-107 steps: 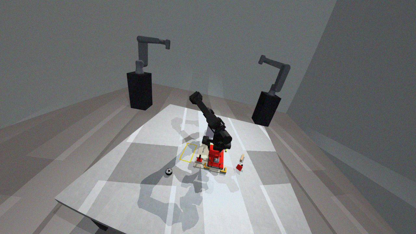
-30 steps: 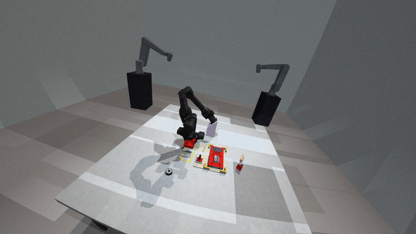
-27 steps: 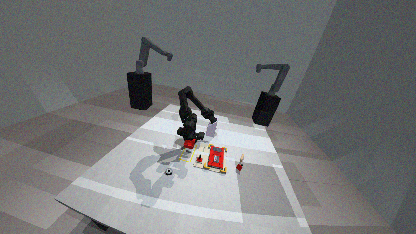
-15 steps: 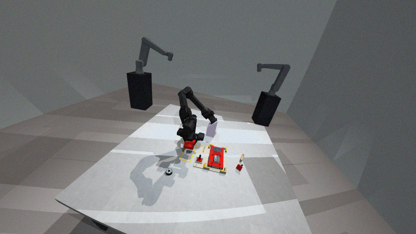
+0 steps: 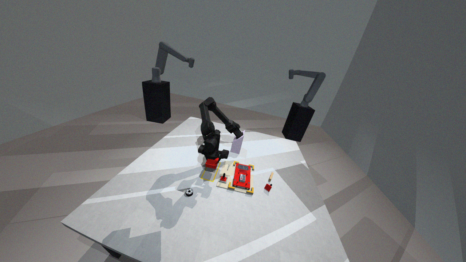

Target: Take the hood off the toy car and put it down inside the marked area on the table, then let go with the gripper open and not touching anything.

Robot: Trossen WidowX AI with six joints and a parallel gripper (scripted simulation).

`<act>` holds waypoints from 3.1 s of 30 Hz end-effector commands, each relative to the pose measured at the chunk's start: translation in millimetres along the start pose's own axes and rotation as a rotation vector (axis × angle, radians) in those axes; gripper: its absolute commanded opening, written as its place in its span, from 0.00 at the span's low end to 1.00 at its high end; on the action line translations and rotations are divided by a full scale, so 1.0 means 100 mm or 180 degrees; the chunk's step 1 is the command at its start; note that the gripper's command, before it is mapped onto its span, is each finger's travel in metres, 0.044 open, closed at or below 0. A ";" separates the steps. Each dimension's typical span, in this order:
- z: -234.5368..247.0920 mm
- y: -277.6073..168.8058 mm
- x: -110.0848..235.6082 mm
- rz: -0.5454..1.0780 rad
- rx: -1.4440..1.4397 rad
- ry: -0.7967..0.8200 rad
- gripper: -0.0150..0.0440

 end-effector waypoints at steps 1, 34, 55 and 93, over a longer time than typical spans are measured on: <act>0.00 0.00 -0.02 -0.0002 0.0019 -0.0012 0.25; 0.00 0.00 -0.22 -0.0002 0.0019 -0.0016 0.25; -0.01 -0.01 -0.35 -0.0003 0.0019 -0.0022 0.25; -0.02 -0.03 -0.54 -0.0002 0.0020 -0.0033 0.25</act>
Point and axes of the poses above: the point midway between the two fingers, 35 mm back from their tips, its own x axis back along the fingers, its own z axis across the jaws, y = z × x, the point moved 5 cm from there along x, back along the fingers, and after that the axes turned 6 degrees about -x, right-handed, at the moved point
